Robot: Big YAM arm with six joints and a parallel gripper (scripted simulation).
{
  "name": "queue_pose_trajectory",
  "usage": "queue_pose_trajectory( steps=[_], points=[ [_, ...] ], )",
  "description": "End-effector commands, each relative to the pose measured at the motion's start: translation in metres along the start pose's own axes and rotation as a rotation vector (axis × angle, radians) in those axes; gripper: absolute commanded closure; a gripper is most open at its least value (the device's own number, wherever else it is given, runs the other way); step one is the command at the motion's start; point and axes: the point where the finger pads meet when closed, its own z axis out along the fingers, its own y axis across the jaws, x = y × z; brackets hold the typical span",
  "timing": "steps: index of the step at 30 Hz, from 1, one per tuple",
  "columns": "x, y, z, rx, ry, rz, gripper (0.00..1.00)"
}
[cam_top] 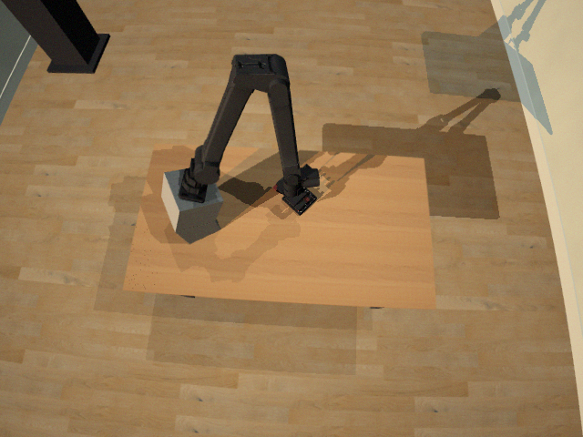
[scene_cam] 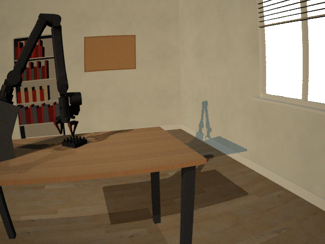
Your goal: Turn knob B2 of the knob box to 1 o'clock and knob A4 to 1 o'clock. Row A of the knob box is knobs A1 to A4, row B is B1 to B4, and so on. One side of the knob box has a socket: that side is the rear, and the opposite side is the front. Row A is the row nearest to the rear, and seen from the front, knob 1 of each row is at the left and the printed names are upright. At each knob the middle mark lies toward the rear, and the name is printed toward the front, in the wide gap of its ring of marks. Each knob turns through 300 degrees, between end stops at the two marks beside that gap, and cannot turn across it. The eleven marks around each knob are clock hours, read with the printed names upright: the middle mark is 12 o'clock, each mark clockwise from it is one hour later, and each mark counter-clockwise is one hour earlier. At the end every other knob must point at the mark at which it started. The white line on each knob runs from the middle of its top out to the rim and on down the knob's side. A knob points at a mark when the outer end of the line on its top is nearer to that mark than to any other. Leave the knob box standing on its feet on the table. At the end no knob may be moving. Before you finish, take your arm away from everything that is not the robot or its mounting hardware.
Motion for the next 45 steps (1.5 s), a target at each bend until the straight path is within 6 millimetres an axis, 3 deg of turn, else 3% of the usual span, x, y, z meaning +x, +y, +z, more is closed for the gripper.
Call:
queue_pose_trajectory(
  steps=[1,41,42,45],
  points=[
    [0.0,-0.006,0.0,0.006,-0.008,-0.005,0.0],
    [0.0,-0.006,0.0,0.006,-0.008,-0.005,0.0],
    [-0.003,-0.004,-0.001,0.004,-0.009,-0.009,0.0],
    [-0.043,0.003,-0.012,0.014,-0.027,0.007,0.0]
  ],
)
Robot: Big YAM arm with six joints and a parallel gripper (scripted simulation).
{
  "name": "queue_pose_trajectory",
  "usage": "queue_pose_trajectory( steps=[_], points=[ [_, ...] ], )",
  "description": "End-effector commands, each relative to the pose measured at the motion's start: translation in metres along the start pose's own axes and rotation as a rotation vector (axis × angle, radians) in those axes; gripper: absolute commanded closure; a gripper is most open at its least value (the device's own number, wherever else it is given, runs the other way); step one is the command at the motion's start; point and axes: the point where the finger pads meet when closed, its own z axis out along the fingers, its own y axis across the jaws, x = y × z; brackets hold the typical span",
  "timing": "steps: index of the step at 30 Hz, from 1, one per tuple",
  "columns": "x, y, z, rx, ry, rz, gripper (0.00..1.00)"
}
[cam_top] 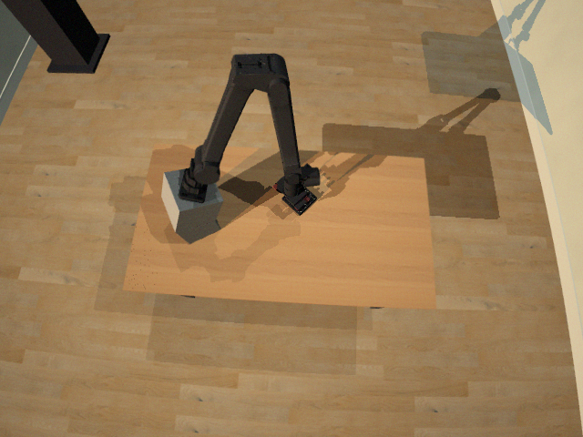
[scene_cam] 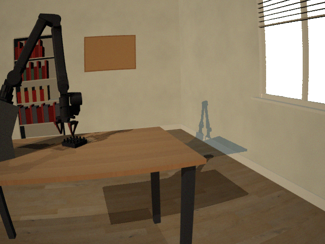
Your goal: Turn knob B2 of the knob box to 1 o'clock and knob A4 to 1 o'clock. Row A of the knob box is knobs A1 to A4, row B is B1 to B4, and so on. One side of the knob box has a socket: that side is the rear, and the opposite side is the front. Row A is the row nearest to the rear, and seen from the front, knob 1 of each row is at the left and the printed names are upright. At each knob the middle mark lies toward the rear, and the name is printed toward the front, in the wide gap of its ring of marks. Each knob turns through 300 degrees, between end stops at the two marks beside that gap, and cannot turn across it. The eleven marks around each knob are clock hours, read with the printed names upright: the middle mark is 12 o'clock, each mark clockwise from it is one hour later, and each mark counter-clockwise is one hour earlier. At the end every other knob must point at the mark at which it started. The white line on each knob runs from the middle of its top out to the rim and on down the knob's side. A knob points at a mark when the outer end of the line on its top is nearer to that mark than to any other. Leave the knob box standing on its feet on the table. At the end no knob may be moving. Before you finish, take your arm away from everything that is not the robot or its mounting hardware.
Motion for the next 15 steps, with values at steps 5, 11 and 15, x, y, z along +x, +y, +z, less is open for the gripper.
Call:
queue_pose_trajectory(
  steps=[5,11,15],
  points=[
    [-0.07,0.013,-0.02,0.015,-0.049,0.012,0.0],
    [-0.107,0.031,-0.033,0.015,-0.058,0.03,0.0],
    [-0.078,0.033,-0.019,-0.003,0.002,0.055,0.82]
  ],
)
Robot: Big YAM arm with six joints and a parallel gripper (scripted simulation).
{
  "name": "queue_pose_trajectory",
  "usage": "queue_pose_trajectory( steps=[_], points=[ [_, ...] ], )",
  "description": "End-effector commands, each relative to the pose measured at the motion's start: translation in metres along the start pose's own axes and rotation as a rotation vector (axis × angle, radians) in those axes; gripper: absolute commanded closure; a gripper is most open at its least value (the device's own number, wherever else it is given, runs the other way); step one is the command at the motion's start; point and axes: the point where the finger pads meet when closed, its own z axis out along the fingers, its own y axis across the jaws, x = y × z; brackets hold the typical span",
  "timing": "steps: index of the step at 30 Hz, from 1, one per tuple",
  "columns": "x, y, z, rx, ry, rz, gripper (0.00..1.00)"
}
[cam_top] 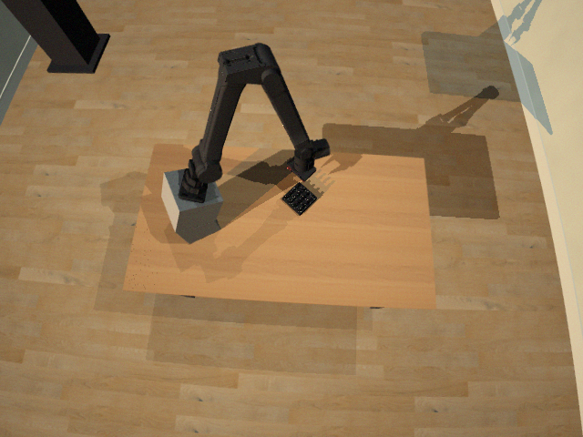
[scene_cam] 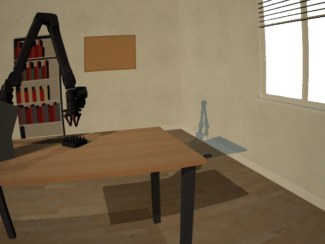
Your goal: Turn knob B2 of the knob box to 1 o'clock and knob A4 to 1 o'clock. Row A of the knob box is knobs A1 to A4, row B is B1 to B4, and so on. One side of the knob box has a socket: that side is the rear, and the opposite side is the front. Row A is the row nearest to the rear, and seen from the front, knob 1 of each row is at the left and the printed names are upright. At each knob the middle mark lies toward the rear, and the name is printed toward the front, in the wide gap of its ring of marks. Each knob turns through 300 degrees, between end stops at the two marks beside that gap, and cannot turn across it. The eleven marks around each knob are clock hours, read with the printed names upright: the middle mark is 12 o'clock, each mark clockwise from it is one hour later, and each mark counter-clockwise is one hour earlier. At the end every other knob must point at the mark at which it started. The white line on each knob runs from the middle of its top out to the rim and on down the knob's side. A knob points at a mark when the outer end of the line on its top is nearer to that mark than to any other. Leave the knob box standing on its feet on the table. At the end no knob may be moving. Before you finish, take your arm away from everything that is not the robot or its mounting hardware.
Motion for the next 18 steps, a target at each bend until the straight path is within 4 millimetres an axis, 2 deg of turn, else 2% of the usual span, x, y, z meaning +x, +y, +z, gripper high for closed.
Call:
queue_pose_trajectory(
  steps=[1,5,6,18],
  points=[
    [0.018,-0.003,0.004,-0.004,0.039,0.065,0.82],
    [0.01,-0.007,0.003,0.004,0.02,0.064,0.82],
    [-0.009,-0.01,-0.006,0.018,-0.02,0.052,0.82],
    [-0.006,-0.009,-0.006,0.016,-0.015,0.051,0.82]
  ],
)
